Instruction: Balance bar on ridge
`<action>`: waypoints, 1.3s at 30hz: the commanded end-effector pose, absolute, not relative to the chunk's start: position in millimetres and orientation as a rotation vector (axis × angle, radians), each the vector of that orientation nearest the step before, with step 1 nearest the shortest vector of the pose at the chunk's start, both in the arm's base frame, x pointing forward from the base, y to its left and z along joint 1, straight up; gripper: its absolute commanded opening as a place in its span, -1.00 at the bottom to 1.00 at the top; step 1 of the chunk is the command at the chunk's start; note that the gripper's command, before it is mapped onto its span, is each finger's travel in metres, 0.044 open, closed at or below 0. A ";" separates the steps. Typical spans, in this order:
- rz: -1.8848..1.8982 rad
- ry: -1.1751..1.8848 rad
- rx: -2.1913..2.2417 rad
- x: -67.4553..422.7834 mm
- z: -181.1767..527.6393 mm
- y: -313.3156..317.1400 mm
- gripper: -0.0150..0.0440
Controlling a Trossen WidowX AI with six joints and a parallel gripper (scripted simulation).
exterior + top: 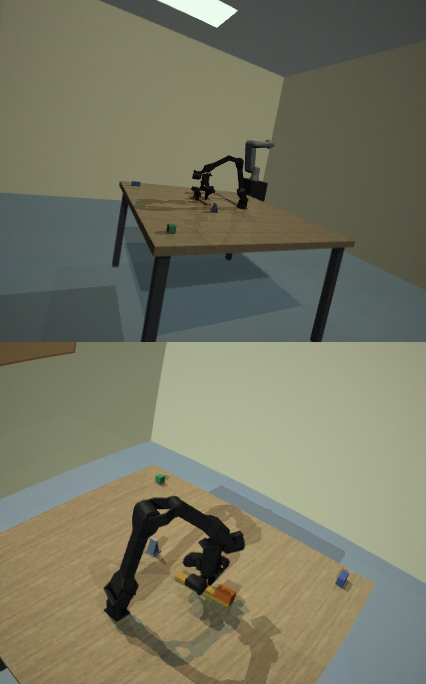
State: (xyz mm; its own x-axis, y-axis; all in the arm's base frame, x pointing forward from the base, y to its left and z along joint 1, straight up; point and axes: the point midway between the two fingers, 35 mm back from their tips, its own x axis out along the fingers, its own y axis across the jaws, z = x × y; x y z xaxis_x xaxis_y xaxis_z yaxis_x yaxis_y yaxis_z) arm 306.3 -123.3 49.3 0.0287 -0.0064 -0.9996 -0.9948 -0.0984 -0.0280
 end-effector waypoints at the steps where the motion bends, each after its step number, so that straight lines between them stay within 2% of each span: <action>1: 1.256 1.146 -1.300 306.3 49.3 -123.3 0.49; 7: 1.256 1.146 -1.300 306.3 49.3 -123.3 -0.05; 14: 1.256 1.146 -1.300 306.3 49.3 -123.3 -0.20; 17: 1.256 1.146 -1.301 306.9 52.9 -123.5 -0.47; 39: 1.257 1.147 -1.304 309.9 108.4 -125.0 -0.49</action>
State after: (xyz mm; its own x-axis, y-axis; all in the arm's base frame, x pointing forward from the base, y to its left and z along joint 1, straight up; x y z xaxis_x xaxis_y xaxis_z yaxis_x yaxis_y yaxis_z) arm 307.2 -123.6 93.4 0.0089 0.0016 -1.0000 -0.9951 -0.0985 -0.0090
